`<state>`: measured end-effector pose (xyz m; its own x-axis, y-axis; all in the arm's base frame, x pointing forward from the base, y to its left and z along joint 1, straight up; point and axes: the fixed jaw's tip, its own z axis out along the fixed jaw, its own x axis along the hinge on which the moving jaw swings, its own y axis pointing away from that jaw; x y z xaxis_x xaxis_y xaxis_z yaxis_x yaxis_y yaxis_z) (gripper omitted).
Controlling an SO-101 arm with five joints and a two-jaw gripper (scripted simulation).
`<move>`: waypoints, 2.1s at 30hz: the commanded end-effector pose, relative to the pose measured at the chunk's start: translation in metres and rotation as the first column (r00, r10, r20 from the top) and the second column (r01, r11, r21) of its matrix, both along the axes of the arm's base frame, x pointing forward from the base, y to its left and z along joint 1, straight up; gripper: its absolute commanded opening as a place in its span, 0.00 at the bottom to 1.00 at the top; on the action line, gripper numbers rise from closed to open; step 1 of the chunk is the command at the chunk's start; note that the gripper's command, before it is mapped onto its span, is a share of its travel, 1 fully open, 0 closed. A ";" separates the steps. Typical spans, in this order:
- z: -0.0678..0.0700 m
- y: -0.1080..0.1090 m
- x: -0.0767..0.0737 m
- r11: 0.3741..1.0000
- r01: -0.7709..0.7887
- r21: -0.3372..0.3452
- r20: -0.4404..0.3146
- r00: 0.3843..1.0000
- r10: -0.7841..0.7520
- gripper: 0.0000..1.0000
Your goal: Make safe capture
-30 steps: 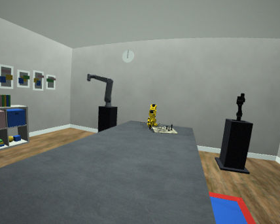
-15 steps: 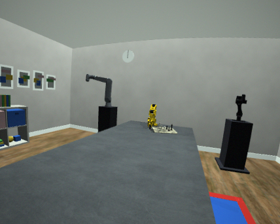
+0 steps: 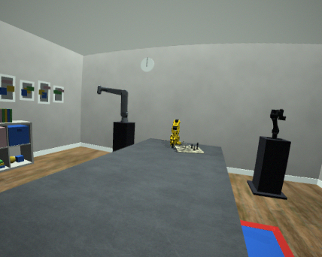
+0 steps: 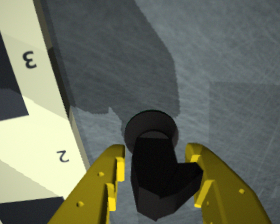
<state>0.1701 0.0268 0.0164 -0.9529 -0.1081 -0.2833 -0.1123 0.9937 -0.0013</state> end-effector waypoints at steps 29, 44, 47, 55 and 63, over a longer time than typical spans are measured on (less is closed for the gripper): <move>0.042 0.002 -0.002 1.000 -0.002 0.003 -0.006 1.000 0.002 0.13; 0.072 0.002 -0.003 1.000 -0.002 0.003 -0.006 1.000 0.002 0.13; 0.075 0.002 -0.003 1.000 -0.002 0.003 -0.006 1.000 0.002 0.13; 0.077 0.002 -0.003 1.000 -0.002 0.003 -0.006 1.000 0.002 0.13; 0.083 0.032 0.016 0.989 -0.144 0.013 0.074 0.987 0.143 0.13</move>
